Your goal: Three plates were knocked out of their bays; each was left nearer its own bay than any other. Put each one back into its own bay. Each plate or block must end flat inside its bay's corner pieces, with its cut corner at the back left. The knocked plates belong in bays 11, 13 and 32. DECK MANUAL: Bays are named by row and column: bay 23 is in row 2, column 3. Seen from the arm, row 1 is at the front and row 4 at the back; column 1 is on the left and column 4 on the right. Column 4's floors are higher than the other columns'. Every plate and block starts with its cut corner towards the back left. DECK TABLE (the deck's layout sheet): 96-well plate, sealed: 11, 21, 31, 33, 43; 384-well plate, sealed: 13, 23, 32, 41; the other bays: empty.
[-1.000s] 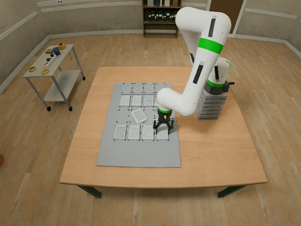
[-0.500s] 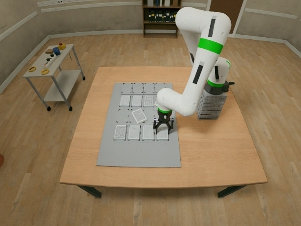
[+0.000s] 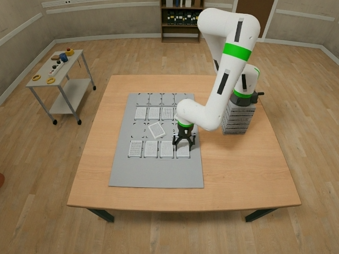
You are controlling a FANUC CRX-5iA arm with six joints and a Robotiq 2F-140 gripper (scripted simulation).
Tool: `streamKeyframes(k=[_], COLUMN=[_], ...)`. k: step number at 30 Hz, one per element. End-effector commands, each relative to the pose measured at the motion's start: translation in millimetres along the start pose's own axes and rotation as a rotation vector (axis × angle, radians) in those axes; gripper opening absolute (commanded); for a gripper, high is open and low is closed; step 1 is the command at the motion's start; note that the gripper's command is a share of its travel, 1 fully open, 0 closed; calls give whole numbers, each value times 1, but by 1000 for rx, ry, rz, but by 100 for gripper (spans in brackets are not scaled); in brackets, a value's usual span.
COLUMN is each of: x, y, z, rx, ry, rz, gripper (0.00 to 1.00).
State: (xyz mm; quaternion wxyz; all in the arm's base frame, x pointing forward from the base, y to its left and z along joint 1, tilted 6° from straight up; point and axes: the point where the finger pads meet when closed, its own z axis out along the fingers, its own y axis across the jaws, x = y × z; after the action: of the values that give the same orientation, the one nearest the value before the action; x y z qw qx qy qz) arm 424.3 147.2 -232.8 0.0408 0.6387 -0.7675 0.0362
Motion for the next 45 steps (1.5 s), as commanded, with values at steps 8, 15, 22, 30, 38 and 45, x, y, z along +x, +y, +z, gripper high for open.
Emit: streamKeyframes(k=[8, 15, 22, 30, 38, 45], x=[-1, -1, -1, -1, 0, 0], y=[-1, -1, -1, -1, -1, -1], z=[0, 0, 1, 1, 1, 1], rx=[1, 1, 1, 1, 1, 1], ry=[-1, -1, -1, -1, -1, -1], rz=[0, 0, 0, 0, 0, 0], gripper=[10, 10, 10, 10, 70, 70])
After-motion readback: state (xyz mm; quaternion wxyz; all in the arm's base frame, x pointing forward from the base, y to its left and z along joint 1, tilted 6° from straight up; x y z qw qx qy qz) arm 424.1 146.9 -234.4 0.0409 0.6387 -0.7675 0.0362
